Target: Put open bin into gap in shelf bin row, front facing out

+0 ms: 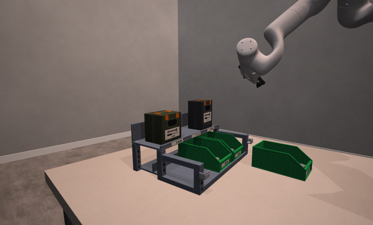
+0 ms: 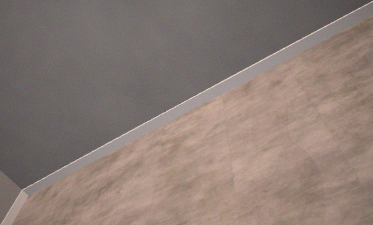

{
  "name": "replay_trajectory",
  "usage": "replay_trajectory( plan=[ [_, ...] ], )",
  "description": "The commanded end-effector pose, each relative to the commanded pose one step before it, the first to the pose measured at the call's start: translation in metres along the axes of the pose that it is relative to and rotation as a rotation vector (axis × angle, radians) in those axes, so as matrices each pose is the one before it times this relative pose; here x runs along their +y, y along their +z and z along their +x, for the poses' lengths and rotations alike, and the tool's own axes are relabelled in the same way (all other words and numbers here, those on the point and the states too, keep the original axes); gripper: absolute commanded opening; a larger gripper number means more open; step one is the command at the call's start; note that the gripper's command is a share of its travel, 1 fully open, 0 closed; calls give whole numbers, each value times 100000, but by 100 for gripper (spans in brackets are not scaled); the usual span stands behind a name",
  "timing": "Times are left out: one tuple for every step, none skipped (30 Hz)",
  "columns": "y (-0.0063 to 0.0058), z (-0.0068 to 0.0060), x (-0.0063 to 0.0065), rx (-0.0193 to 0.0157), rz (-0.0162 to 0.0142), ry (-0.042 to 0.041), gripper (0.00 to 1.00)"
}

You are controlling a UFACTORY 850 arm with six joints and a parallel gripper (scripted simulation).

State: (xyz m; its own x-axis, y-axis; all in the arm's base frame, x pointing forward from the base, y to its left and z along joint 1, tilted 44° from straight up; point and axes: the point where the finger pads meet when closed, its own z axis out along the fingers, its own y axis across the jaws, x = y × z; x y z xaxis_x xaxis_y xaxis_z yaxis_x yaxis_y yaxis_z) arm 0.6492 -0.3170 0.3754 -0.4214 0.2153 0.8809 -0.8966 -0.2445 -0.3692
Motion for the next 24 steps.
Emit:
replay_trajectory(
  plan=[
    [-16,89,-65,62,53,176,100],
    [0,0,0,0,0,0,100],
    [0,0,0,0,0,0,100],
    [0,0,0,0,0,0,100],
    [-187,509,820,-7,6,-5,100],
    [-186,526,830,2,-2,-2,100],
    [-186,526,830,2,-2,-2,100],
    [-186,526,830,2,-2,-2,100],
    [-186,526,830,2,-2,-2,100],
    [0,0,0,0,0,0,100],
    [0,0,0,0,0,0,100],
    [0,0,0,0,0,0,100],
    [0,0,0,0,0,0,100],
    [0,0,0,0,0,0,100],
    [0,0,0,0,0,0,100],
    [0,0,0,0,0,0,100],
    [0,0,0,0,0,0,100],
    [0,0,0,0,0,0,100],
    [0,0,0,0,0,0,100],
    [0,0,0,0,0,0,100],
    [0,0,0,0,0,0,100],
    [-204,564,901,-6,5,-1,100],
    [-203,579,913,2,-2,-3,100],
    [-203,579,913,2,-2,-3,100]
  ],
)
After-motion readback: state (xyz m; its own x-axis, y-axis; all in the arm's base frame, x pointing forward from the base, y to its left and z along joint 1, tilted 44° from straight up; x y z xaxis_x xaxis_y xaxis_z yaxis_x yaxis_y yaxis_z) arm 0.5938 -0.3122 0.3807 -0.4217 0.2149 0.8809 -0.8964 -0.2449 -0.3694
